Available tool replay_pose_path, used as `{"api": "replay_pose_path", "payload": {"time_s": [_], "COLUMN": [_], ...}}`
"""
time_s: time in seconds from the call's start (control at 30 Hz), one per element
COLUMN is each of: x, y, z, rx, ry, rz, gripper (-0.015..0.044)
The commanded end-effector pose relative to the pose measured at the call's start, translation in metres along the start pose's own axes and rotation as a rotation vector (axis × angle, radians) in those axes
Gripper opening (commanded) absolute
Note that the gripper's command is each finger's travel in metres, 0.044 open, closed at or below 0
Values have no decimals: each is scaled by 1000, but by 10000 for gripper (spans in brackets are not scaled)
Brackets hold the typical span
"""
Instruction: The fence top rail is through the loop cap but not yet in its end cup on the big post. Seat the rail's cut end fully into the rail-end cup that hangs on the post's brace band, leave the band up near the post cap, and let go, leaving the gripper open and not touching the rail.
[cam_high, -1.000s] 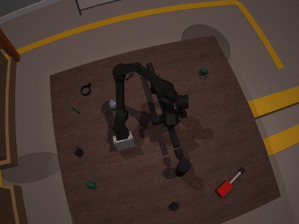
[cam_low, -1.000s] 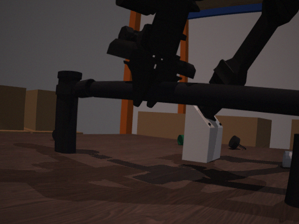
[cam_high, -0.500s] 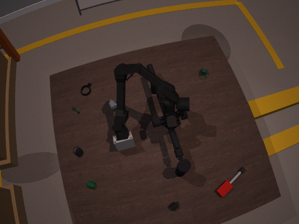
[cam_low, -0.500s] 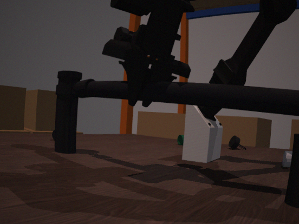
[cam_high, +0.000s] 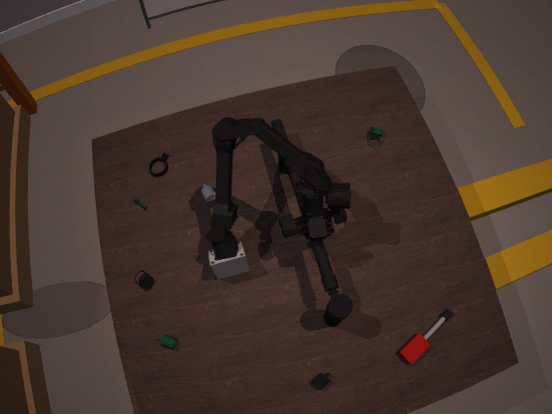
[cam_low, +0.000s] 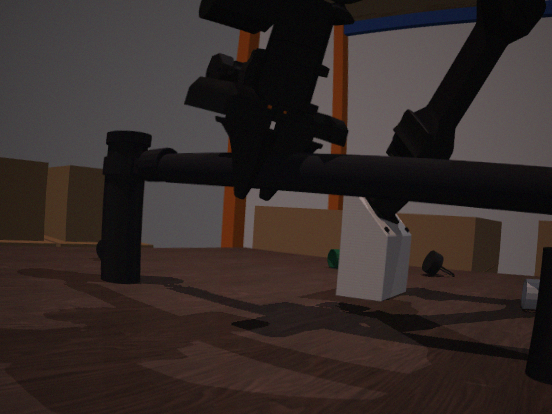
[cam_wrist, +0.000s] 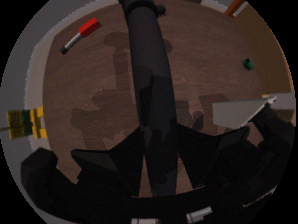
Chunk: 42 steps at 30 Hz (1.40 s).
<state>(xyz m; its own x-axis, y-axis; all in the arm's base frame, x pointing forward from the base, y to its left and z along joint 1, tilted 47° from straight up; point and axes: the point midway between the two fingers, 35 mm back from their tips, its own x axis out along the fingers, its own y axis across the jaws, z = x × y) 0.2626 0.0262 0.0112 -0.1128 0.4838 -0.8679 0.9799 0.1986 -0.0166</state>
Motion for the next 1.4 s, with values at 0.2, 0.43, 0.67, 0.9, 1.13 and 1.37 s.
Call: {"api": "replay_pose_path", "payload": {"time_s": [0.2,0.43,0.67,0.9,1.13,1.37], "x": [-2,-2,-2,-1,0,0], "y": [0,0,0,0,0,0], "z": [7,7,7,4,0,1], "rx": [1,1,1,0,0,0], "ry": [-22,-22,-22,-10,1,0], "rz": [4,4,4,2,0,0], "gripper": [0,0,0,0,0,0]}}
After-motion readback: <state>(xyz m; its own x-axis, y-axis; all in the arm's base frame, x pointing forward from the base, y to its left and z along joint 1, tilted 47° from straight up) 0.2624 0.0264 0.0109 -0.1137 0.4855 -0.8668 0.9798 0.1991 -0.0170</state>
